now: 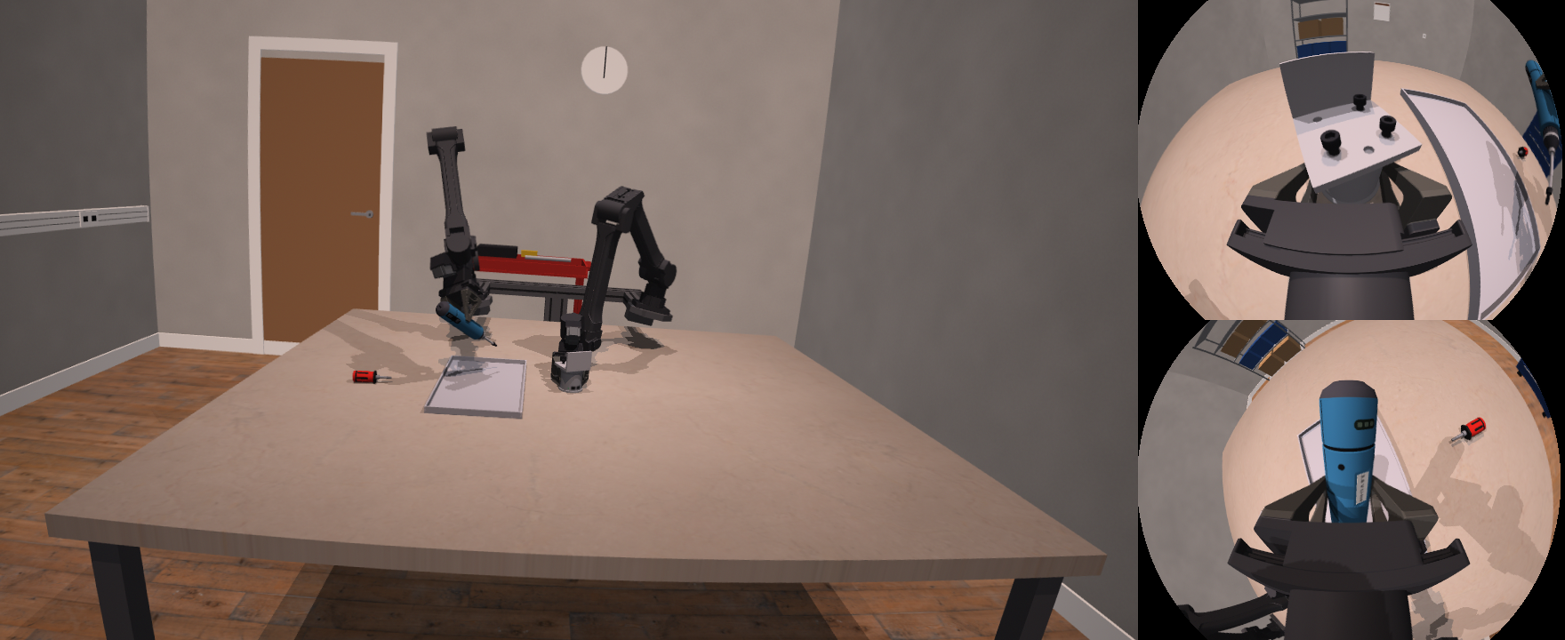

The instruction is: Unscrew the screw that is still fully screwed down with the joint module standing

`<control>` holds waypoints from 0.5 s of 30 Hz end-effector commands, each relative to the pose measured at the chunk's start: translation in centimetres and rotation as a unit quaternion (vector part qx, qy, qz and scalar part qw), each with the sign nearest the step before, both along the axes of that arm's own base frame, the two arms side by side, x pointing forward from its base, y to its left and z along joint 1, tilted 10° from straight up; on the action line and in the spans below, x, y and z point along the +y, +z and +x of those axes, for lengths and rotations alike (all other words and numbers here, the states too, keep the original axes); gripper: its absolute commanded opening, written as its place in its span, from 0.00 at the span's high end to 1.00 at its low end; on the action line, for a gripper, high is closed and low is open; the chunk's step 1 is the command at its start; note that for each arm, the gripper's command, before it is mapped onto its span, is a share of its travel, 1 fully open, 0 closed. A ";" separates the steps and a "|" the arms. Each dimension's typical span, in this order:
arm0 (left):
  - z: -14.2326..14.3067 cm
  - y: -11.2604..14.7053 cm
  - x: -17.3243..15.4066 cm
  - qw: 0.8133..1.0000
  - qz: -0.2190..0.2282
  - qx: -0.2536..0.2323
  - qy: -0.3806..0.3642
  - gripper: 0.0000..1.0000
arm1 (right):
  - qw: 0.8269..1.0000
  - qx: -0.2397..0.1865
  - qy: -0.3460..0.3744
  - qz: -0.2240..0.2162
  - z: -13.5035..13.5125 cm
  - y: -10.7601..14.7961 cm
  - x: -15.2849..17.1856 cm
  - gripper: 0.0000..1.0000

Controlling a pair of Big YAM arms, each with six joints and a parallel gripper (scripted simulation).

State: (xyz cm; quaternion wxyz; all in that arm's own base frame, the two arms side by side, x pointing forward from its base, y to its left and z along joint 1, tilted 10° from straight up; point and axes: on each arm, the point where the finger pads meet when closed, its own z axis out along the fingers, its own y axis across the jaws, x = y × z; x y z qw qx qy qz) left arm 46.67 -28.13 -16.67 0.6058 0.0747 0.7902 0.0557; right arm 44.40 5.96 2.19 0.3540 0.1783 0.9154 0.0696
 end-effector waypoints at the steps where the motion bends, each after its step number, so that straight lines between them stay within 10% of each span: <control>1: 0.4 0.5 -0.5 1.000 -0.005 -0.007 -0.001 0.41 | 0.997 -0.066 -0.001 0.026 4.2 5.1 1.8 0.58; 15: 0.4 0.5 -0.5 1.000 -0.005 -0.007 -0.001 0.41 | 0.995 -0.005 -0.094 0.042 2.9 4.1 -3.8 0.58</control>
